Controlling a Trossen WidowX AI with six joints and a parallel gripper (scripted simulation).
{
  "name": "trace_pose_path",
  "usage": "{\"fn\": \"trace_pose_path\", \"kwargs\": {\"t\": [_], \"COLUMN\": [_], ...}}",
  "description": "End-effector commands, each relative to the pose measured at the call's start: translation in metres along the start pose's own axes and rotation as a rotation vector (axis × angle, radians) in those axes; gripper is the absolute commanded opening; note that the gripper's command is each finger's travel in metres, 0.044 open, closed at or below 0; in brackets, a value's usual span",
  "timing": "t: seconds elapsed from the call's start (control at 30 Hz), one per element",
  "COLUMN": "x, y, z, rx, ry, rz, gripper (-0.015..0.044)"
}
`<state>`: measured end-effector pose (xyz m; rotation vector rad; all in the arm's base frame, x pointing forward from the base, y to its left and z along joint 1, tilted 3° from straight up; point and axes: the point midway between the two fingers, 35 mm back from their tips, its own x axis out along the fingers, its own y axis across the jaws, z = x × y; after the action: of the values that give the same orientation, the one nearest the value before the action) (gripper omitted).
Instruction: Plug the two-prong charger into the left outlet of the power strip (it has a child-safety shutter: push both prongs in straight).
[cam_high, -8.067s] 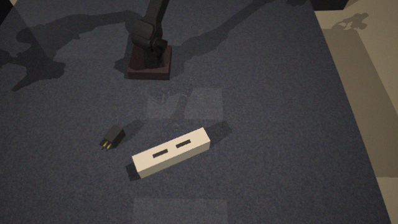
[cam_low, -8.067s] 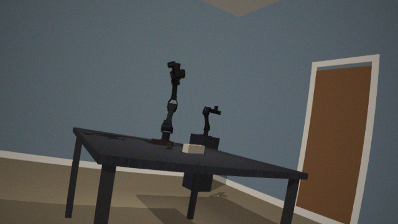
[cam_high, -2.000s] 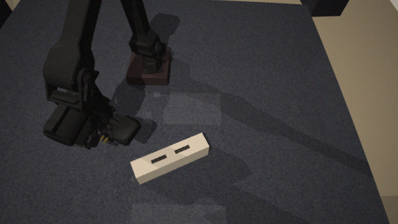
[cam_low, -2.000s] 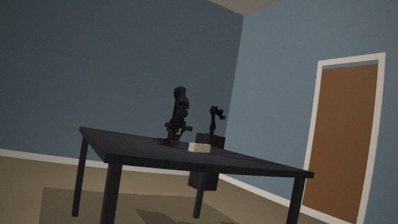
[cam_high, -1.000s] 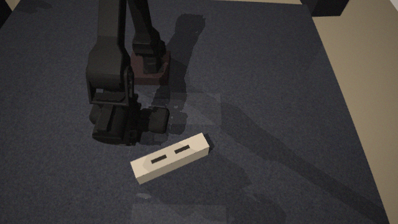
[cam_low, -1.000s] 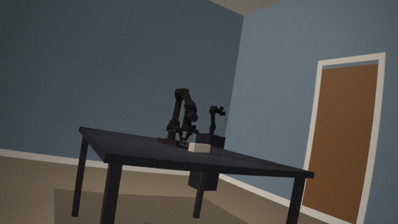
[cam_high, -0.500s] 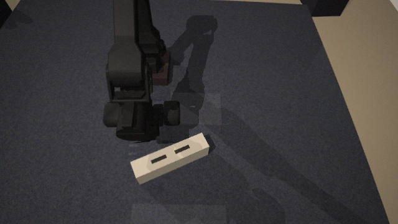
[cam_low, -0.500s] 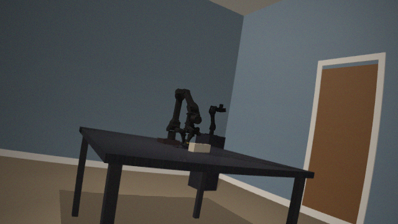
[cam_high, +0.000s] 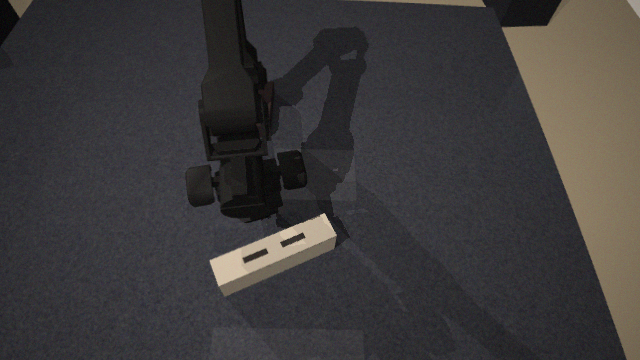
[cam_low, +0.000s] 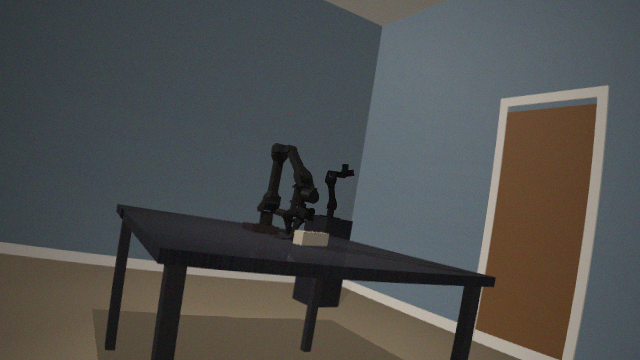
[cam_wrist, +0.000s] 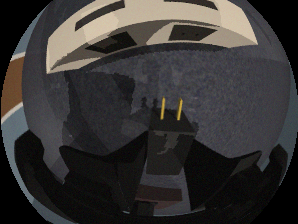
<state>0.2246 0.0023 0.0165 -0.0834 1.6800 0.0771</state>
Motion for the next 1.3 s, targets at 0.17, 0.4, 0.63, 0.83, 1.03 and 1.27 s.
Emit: {"fn": "trace_pose_path", "kwargs": {"t": [0.17, 0.4, 0.63, 0.83, 1.03, 1.27], "x": [0.005, 0.007, 0.007, 0.006, 0.006, 0.006], "y": [0.017, 0.023, 0.026, 0.029, 0.033, 0.036], "z": [-0.008, -0.009, 0.000, 0.007, 0.015, 0.024], "rx": [-0.123, -0.162, -0.173, -0.182, -0.192, -0.203], "ry": [-0.009, -0.009, -0.010, -0.010, -0.011, -0.012], "rz": [-0.002, -0.004, -0.005, -0.005, -0.006, -0.006], "gripper": [0.0000, 0.0000, 0.0000, 0.0000, 0.0000, 0.0000]}}
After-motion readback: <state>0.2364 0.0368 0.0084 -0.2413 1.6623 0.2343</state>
